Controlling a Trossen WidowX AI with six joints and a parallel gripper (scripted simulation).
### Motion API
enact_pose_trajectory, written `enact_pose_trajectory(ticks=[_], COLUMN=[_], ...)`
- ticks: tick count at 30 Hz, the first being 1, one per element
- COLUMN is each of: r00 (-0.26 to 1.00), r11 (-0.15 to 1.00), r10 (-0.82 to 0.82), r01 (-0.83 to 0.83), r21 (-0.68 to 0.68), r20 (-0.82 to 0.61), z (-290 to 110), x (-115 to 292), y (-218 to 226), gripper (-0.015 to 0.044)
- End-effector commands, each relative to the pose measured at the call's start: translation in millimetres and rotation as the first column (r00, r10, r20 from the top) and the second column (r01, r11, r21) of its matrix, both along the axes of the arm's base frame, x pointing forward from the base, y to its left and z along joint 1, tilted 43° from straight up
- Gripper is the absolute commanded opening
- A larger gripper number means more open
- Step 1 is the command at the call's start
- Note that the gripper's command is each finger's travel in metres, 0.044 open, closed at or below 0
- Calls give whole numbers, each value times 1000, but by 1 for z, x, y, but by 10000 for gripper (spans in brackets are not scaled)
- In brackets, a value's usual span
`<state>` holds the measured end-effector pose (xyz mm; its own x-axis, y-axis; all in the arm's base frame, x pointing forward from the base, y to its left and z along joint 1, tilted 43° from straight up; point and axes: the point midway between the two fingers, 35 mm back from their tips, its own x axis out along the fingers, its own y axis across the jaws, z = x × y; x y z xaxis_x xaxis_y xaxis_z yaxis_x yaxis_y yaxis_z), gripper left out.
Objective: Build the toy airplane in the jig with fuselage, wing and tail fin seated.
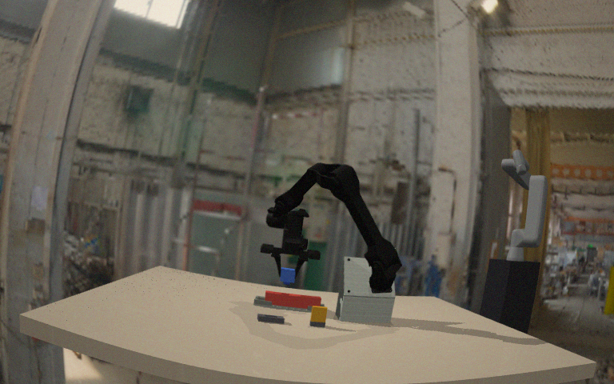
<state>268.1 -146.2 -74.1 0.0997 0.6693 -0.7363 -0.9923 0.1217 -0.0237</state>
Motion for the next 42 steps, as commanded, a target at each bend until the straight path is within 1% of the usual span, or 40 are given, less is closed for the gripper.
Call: enact_pose_trajectory(ticks=[1,26,33,38,42], r00=[1000,1000,1000,1000,1000], r11=[1000,1000,1000,1000,1000], r10=[5,5,5,9,9], r01=[-5,-5,-5,-9,-9], r21=[-3,-2,-1,-7,-7], r20=[-1,-1,-1,2,2], z=[-2,-30,-31,-30,-30], x=[-2,2,2,3,3], y=[0,25,27,25,25], gripper=[195,195,195,161,56])
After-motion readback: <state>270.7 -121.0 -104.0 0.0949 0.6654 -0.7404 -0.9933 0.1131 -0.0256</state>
